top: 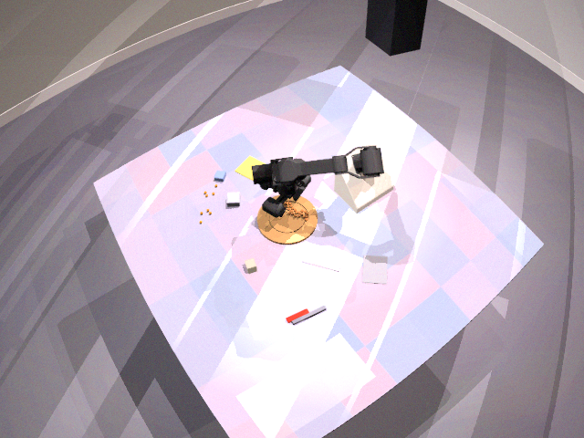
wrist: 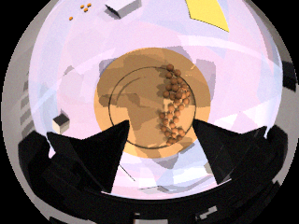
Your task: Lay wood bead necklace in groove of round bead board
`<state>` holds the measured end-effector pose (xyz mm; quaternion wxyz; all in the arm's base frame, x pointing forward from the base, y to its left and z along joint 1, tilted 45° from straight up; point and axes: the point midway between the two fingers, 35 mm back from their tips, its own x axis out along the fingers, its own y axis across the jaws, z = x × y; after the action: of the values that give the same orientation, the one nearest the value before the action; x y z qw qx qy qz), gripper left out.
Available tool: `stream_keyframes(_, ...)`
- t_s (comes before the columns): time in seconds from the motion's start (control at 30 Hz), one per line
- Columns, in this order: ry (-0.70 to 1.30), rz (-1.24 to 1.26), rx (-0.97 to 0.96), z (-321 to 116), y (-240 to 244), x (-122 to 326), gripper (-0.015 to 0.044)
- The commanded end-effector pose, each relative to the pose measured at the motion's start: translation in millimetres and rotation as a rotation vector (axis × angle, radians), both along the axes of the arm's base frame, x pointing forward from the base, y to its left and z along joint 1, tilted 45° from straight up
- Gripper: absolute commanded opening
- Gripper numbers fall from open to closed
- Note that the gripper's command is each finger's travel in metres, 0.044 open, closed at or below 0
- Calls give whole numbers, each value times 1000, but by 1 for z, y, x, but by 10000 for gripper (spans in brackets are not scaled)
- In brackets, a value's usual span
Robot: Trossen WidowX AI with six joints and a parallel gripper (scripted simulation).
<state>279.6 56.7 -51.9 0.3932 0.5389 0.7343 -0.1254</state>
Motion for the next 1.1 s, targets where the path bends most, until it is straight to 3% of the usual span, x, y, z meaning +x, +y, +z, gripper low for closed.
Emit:
stream_keyframes(0.0, 0, 0, 0, 0, 0, 0, 380)
stream_keyframes(1.03, 10, 5, 5, -22, 23, -8, 380)
stream_keyframes(1.07, 1, 7, 1, -21, 22, -6, 354)
